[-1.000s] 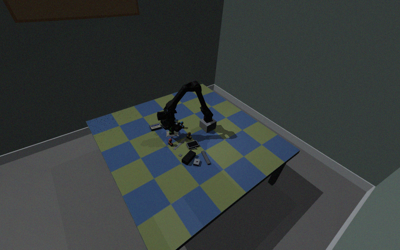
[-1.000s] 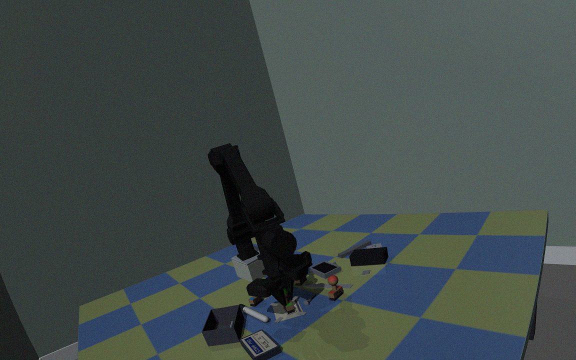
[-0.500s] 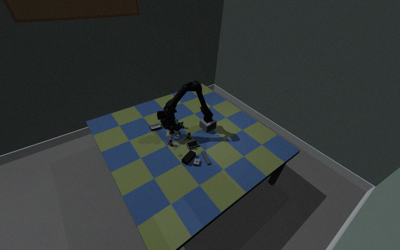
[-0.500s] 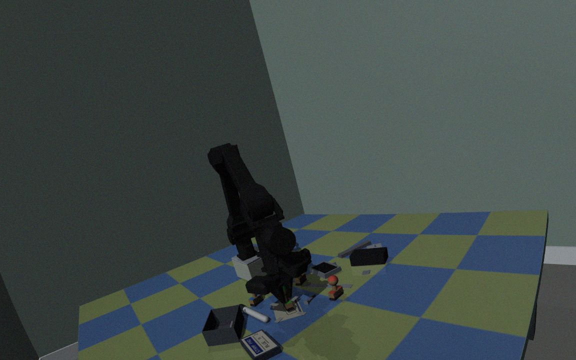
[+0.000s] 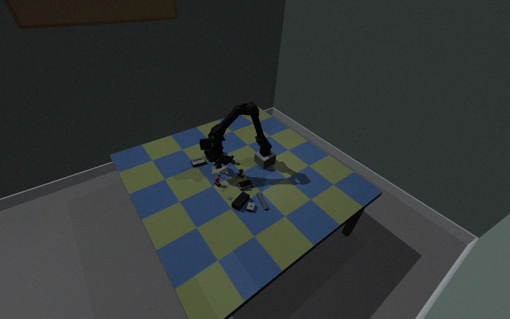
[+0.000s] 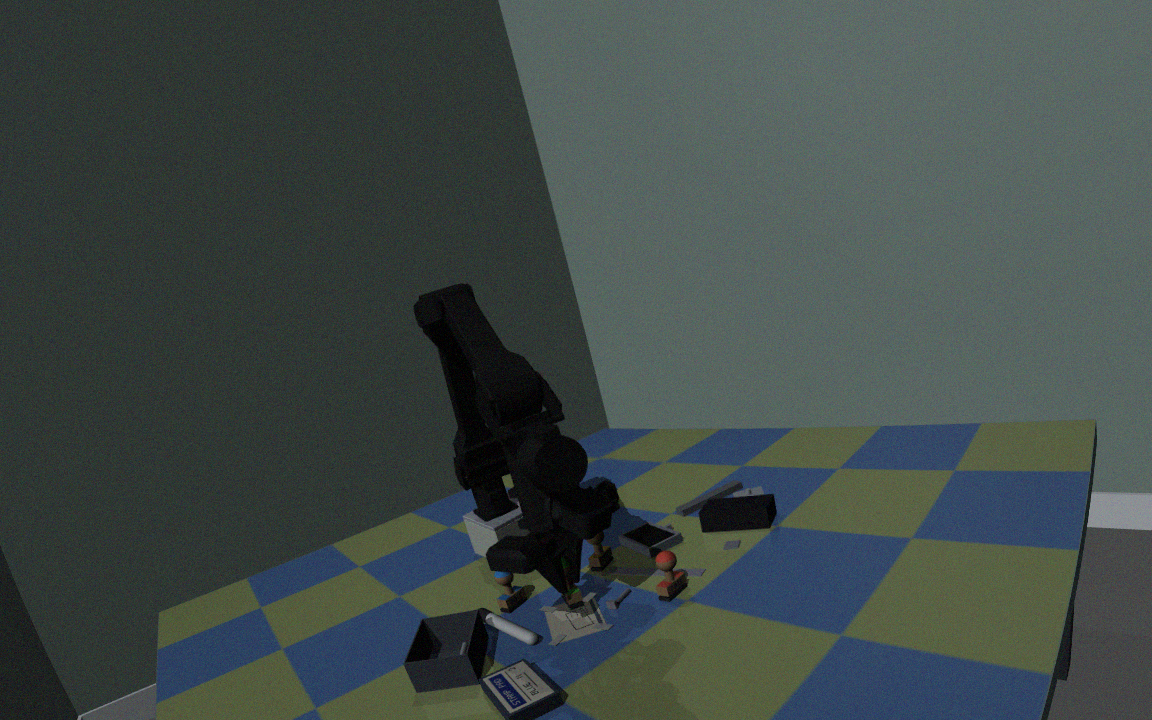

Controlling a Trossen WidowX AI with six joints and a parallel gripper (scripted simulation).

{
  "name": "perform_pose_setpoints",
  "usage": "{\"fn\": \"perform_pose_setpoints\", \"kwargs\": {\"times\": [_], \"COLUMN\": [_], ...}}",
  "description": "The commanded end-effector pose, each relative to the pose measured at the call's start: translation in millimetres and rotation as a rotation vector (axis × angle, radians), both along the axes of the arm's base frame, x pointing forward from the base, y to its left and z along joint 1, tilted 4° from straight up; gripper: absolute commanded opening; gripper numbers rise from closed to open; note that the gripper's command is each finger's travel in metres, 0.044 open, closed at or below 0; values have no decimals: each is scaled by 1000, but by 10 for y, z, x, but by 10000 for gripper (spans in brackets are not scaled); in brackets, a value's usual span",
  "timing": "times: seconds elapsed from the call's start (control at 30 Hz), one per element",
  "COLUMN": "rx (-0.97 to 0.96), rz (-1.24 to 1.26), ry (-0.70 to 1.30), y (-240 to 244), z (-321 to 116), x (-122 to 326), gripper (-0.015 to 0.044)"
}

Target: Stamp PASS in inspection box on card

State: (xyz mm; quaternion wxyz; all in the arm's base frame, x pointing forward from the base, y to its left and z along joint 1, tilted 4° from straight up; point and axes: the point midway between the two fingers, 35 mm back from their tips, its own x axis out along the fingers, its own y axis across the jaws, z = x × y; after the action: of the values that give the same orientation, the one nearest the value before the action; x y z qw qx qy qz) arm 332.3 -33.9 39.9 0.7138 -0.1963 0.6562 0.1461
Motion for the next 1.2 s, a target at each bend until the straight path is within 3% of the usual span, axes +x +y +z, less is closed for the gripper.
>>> {"fn": "perform_pose_setpoints", "kwargs": {"times": [0.0,0.73,1.17], "rx": [2,3,11], "rz": [2,2,0], "ry": [-3,-3,-1], "y": [7,33,729], "z": [85,404,387], "x": [4,-37,108], "gripper": [0,0,0]}}
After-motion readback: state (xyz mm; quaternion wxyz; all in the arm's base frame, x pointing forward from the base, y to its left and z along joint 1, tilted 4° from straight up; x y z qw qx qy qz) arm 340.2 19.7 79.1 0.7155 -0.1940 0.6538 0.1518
